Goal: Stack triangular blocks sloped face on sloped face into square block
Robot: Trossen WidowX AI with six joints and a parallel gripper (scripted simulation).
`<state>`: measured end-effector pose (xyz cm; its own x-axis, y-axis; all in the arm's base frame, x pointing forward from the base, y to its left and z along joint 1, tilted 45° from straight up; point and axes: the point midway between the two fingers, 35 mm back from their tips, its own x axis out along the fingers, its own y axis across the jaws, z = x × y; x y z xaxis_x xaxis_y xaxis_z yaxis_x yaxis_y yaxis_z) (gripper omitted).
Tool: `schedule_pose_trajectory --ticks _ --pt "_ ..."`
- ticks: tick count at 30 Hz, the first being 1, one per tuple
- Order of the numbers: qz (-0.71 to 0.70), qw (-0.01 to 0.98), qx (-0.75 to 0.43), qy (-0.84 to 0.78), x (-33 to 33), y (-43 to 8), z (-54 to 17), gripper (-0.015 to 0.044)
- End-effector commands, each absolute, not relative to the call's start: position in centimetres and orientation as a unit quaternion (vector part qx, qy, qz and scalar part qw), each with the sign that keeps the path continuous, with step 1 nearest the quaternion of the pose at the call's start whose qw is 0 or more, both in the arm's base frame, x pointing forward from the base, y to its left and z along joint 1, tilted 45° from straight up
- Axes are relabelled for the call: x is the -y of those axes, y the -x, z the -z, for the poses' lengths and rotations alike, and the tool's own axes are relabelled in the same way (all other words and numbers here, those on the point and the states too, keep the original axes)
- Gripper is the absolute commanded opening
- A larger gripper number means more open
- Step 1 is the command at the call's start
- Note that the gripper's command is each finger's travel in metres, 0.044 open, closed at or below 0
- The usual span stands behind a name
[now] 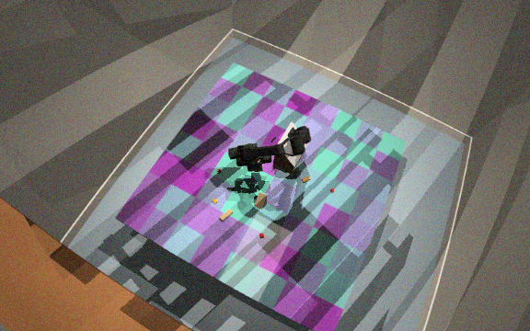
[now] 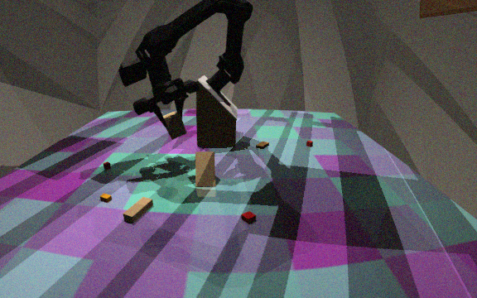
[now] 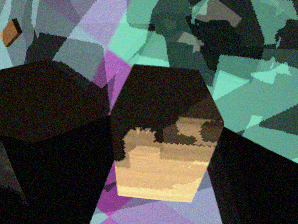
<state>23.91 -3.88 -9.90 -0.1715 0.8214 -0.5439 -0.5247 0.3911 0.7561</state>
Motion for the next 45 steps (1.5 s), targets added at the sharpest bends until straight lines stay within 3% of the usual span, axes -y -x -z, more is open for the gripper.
schedule_pose_trajectory --ticks 1,15,23,45 --pt "-0.494 0.624 -0.587 -0.149 3.9 -24.0 9.7 0.0000" --pt "-0.338 0.609 -0.688 -0.202 3.9 -24.5 9.3 0.0000" --pt "-0.330 0.609 -0.691 -0.204 3.9 -24.8 9.2 0.0000" --pt "-0.324 0.617 -0.688 -0.202 4.0 -33.5 5.9 0.0000"
